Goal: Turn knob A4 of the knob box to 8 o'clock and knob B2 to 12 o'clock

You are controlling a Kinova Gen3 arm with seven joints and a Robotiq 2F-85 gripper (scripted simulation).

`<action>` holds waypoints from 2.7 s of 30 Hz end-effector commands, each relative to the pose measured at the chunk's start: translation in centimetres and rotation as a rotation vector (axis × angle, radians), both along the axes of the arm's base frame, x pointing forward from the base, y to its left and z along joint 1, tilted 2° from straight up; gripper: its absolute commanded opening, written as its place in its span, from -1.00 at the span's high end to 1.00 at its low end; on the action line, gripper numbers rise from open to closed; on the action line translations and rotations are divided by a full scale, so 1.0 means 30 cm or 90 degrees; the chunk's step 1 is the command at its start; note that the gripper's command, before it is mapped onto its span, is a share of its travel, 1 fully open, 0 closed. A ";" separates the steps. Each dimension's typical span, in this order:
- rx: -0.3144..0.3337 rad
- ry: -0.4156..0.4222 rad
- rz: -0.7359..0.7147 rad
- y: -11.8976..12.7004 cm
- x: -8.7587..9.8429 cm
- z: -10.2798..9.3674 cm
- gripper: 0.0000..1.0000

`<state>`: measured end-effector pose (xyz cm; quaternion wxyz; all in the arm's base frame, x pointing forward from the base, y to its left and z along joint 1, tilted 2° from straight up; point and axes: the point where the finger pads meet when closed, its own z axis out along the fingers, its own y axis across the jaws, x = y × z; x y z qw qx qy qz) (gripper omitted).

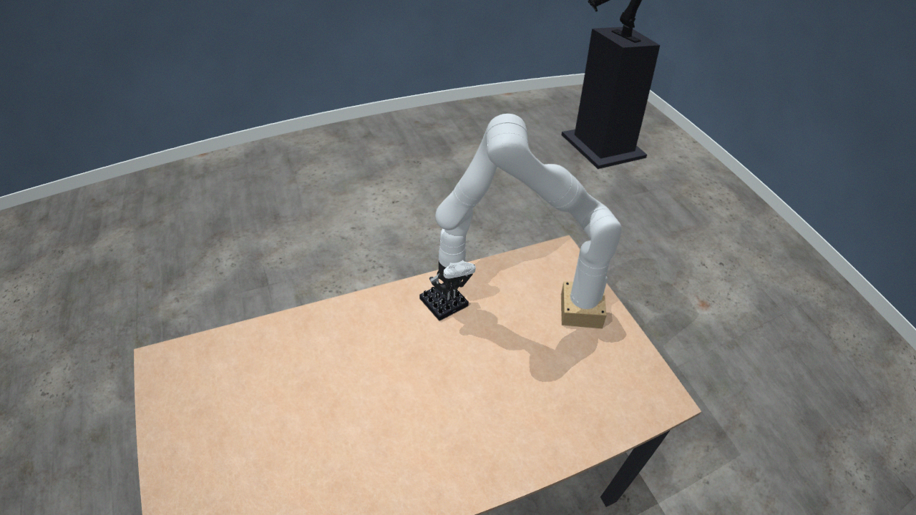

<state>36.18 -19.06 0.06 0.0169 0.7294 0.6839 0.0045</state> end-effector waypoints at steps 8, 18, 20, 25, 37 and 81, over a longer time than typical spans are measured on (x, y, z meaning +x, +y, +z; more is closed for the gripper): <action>0.001 0.000 0.001 0.003 0.001 -0.001 0.62; 0.001 0.000 0.001 0.003 0.001 -0.001 0.62; 0.001 0.000 0.001 0.003 0.001 -0.001 0.62; 0.001 0.000 0.001 0.003 0.001 -0.001 0.62; 0.001 0.000 0.001 0.004 -0.001 0.053 0.62; 0.001 0.000 0.001 0.008 -0.008 0.306 -1.00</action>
